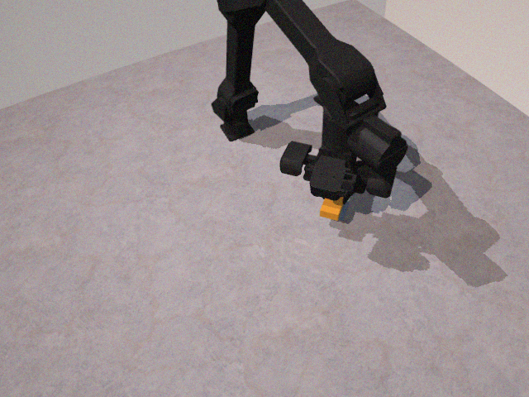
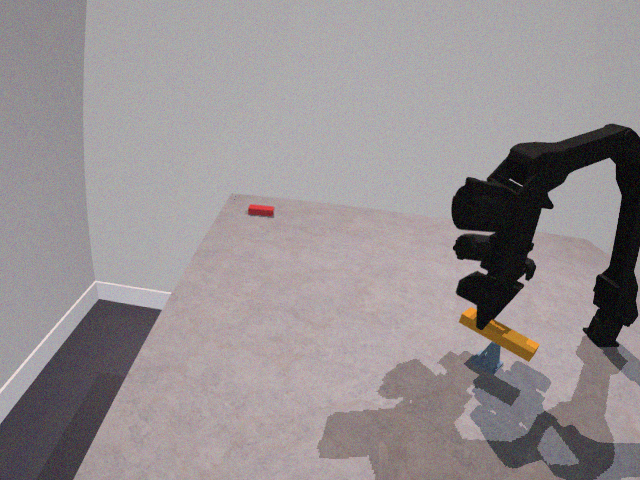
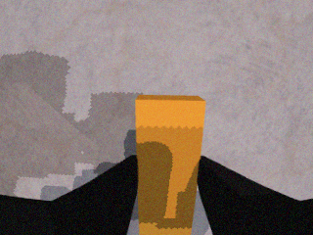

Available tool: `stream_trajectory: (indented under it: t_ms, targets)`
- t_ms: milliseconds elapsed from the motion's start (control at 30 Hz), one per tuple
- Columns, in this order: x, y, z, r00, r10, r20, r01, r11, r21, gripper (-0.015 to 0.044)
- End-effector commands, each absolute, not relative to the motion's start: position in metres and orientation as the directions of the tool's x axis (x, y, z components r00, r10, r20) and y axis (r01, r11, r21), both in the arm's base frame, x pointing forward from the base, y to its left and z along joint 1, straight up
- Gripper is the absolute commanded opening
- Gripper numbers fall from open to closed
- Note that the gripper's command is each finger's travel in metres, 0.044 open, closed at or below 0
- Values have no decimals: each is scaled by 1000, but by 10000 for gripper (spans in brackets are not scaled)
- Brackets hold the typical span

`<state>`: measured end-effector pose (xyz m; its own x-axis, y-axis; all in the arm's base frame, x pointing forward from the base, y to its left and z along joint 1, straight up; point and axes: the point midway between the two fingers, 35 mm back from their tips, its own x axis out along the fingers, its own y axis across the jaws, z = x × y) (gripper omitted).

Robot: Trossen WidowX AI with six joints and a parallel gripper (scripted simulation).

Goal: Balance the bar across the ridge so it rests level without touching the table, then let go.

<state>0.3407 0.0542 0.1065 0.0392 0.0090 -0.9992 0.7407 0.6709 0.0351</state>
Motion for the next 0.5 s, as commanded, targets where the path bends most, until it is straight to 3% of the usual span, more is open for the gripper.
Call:
stream_trajectory:
  t_ms: [0,467]
  targets:
    - [340,54,104,36,6,-999,743,669,31,0]
    - [340,54,106,36,6,-999,743,669,31,0]
